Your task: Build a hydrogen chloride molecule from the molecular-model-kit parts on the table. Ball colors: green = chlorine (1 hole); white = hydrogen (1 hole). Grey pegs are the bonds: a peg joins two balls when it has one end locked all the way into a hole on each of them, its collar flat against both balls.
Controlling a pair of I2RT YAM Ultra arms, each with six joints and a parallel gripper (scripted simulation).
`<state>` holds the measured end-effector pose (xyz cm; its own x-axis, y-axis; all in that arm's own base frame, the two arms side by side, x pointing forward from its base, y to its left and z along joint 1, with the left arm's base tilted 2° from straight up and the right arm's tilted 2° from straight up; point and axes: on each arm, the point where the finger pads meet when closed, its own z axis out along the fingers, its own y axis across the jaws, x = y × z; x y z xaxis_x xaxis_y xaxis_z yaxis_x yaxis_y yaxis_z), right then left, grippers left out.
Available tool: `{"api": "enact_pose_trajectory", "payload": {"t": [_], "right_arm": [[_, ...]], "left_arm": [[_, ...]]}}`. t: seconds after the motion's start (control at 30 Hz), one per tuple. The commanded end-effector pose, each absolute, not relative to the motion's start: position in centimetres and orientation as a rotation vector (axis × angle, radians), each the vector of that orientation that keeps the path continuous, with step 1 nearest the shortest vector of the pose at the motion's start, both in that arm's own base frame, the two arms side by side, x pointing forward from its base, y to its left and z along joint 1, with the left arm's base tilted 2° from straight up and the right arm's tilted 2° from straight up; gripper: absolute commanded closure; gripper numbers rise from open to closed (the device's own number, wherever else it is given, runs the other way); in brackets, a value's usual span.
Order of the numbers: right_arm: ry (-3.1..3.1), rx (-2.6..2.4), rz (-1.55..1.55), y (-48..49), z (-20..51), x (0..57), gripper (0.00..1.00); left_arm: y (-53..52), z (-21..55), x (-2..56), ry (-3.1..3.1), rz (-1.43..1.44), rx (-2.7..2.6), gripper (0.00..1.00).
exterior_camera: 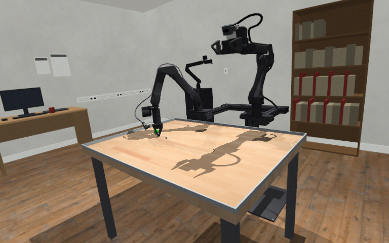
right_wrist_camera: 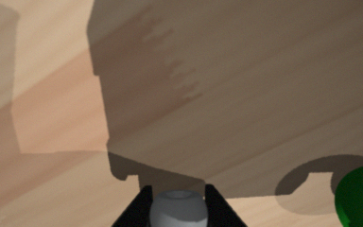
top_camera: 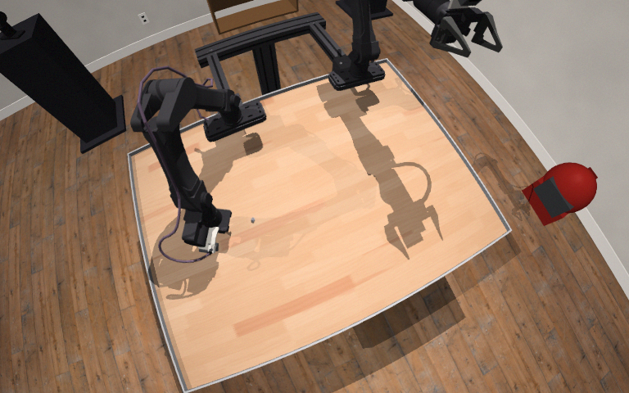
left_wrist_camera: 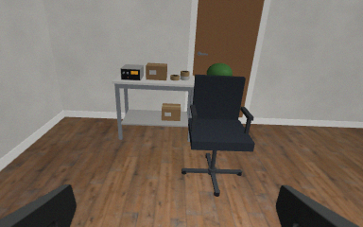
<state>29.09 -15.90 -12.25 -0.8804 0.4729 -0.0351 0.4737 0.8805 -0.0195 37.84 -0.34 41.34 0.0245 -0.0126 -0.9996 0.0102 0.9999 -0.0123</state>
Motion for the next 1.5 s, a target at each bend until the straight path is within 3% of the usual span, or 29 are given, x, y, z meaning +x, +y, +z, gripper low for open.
{"api": "enact_pose_trajectory", "payload": {"t": [0.0, 0.17, 0.2, 1.47], "right_arm": [[3.007, 0.748, -0.058, -16.7, -11.9, 30.1, 0.74], [3.006, 0.747, -0.058, -17.0, -11.8, 30.6, 0.74], [2.995, 0.749, -0.062, -17.1, -11.6, 30.9, 0.61], [2.985, 0.742, -0.05, -16.3, -6.9, 31.3, 0.61]], "left_arm": [[-0.8, 44.7, 36.6, 1.465, -0.024, 0.014, 0.0], [-0.8, 44.7, 36.6, 1.465, -0.024, 0.014, 0.0], [-0.8, 44.7, 36.6, 1.465, -0.024, 0.014, 0.0], [-0.8, 44.7, 36.6, 1.465, -0.024, 0.014, 0.0]]}}
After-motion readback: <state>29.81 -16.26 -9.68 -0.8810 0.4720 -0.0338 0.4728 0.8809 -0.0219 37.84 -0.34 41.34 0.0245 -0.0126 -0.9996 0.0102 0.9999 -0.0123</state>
